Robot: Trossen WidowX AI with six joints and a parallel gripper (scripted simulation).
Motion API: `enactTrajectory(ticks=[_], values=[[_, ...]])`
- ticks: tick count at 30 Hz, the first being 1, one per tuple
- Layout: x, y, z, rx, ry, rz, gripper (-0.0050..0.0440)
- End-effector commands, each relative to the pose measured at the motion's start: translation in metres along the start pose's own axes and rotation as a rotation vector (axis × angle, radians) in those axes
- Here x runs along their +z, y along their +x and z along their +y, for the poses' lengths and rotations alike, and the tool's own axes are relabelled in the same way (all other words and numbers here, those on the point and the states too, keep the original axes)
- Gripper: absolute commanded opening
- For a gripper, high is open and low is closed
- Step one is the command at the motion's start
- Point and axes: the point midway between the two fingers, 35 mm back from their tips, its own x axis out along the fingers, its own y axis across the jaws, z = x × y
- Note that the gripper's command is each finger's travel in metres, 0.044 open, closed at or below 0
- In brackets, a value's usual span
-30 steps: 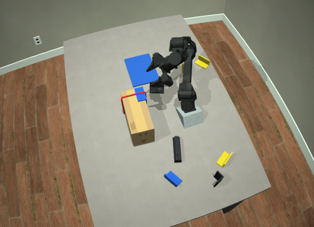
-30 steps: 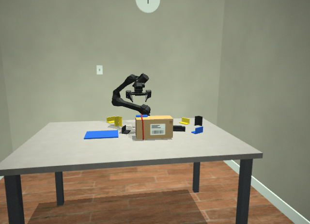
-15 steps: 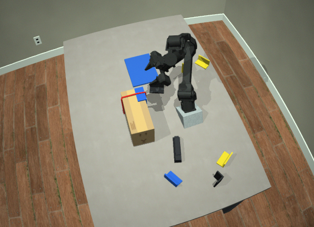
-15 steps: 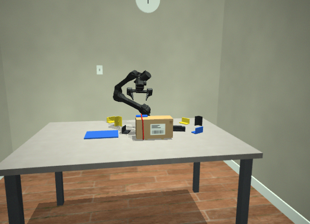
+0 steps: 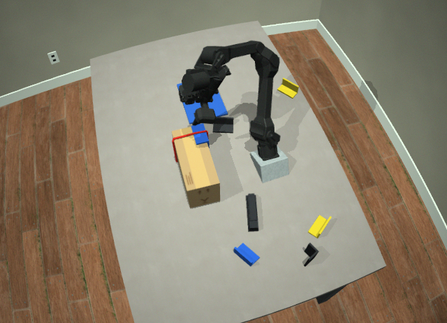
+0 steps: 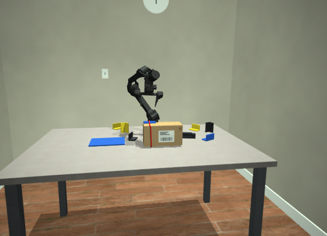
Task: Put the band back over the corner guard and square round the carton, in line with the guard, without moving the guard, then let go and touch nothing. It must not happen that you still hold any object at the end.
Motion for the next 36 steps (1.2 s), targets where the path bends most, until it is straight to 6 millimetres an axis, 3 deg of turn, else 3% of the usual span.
enactTrajectory(ticks=[1, 11, 14, 16, 36], values=[[0.028, 0.021, -0.002, 0.045, 0.0, 0.159, 0.044], [0.03, 0.027, -0.002, 0.048, 0.002, 0.187, 0.044], [0.016, 0.074, 0.001, 0.033, -0.008, 0.372, 0.044], [0.01, 0.088, 0.002, 0.032, -0.009, 0.43, 0.044], [0.01, 0.087, 0.002, 0.032, -0.009, 0.43, 0.044]])
